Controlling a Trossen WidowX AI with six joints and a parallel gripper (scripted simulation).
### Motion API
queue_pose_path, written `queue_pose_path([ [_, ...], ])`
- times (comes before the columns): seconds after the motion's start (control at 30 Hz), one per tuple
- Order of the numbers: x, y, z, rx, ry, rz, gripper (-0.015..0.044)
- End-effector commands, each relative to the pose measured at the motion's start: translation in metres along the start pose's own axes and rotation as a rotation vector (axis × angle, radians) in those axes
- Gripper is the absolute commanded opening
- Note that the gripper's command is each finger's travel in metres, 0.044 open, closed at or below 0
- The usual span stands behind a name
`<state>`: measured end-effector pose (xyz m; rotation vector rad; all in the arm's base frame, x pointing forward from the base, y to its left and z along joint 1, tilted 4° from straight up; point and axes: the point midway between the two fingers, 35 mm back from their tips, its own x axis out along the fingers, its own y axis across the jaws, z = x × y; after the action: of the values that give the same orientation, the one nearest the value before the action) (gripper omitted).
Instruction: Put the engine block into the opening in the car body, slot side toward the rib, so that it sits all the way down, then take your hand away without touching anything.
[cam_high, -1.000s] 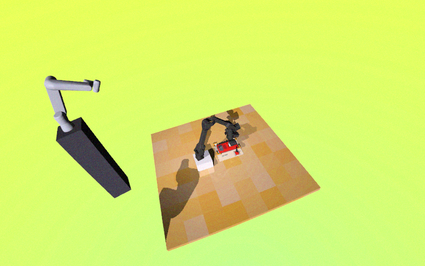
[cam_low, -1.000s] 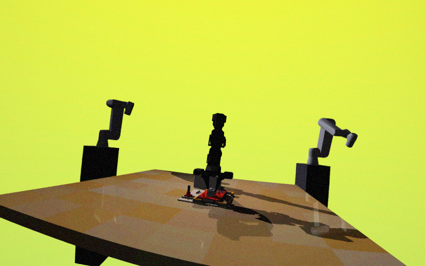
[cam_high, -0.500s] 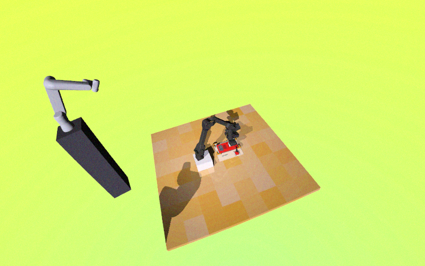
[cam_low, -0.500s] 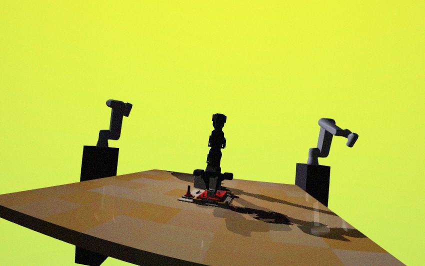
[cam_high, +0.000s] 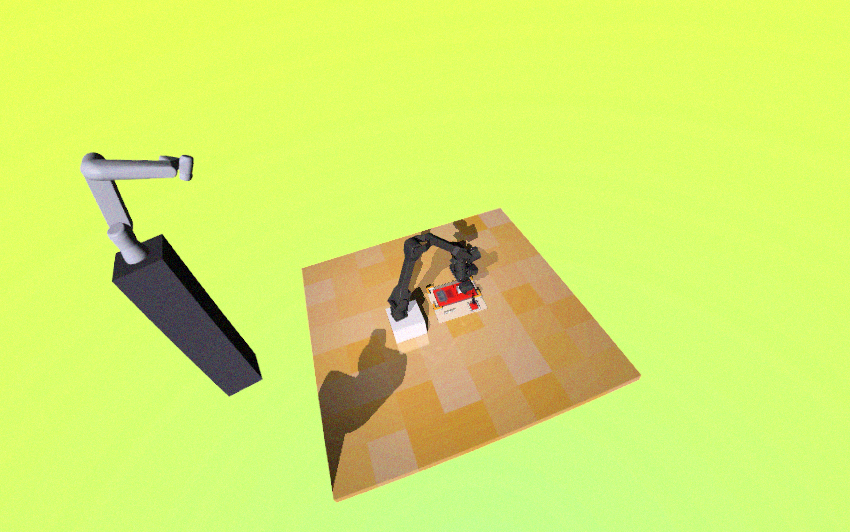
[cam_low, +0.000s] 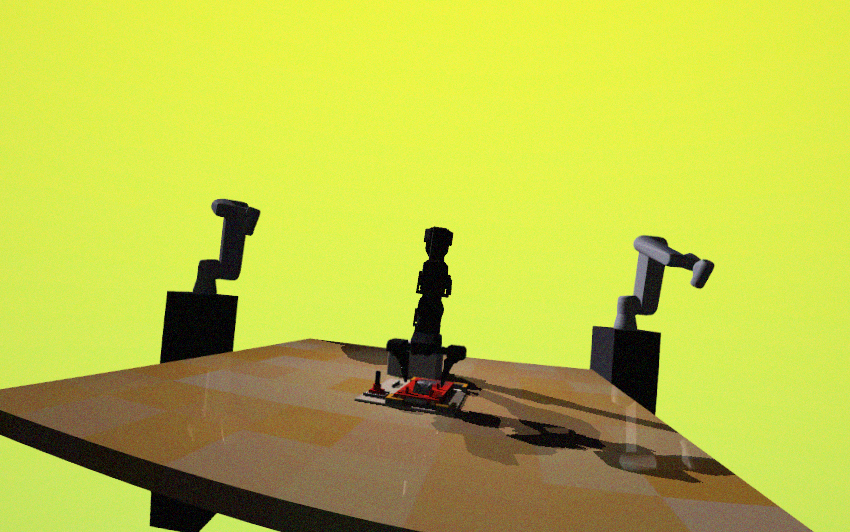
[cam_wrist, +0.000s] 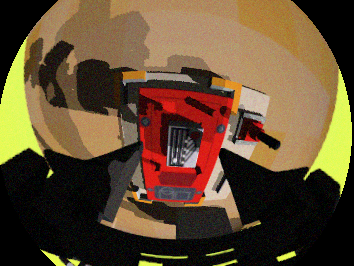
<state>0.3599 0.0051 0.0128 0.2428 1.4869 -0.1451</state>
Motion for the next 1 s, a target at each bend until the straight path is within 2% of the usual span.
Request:
queue_pose_path([
  [0.0,0.0,0.0,0.0,-0.001,0.0,-0.001,0.044],
  [0.43,-0.014,-0.001,0.0,0.007,0.0,0.001,0.044],
  [0.97,-0.014,-0.001,0.0,0.007,0.0,0.001,0.002],
])
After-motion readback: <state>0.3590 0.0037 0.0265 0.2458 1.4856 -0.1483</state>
